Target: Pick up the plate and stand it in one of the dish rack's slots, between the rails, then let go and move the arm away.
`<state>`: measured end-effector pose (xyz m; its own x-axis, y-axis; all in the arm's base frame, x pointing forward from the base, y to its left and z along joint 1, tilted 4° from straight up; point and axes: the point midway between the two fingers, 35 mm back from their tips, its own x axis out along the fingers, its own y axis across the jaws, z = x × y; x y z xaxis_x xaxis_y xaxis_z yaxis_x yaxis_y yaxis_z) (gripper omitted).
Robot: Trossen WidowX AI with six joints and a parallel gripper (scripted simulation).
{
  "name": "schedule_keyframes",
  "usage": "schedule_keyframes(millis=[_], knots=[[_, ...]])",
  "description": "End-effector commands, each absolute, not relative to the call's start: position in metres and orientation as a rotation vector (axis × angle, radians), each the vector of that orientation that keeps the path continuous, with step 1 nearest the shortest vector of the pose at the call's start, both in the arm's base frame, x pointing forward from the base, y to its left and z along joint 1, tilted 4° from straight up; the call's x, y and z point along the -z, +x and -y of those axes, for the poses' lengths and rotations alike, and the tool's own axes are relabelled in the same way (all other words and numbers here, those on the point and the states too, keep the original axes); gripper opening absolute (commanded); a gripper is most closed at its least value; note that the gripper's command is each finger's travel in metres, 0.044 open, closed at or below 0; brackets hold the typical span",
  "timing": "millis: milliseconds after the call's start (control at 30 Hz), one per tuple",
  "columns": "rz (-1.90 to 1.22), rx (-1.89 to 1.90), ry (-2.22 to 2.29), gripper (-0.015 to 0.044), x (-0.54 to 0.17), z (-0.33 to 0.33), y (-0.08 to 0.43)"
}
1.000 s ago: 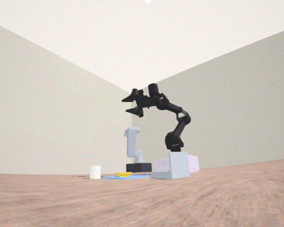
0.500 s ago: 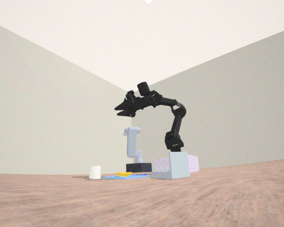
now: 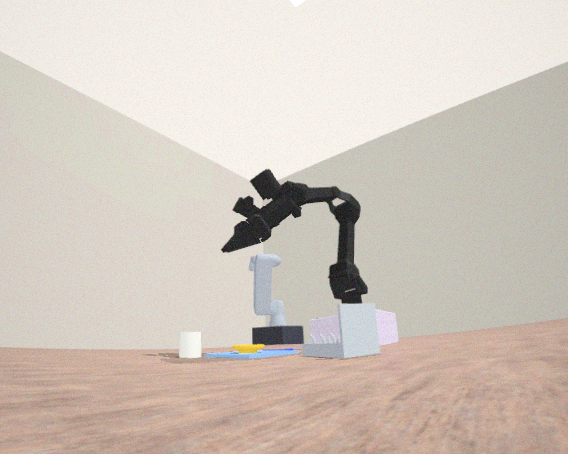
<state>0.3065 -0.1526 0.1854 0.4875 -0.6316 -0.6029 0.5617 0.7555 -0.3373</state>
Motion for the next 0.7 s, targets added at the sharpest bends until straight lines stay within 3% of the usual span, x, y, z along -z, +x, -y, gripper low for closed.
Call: schedule_keyframes(millis=[0,667], knots=[[-0.886,0.661,-0.12,0.04,-0.164,0.151,0.312],[-1.426,0.234,-0.107,0.04,-0.057,0.128,0.314]])
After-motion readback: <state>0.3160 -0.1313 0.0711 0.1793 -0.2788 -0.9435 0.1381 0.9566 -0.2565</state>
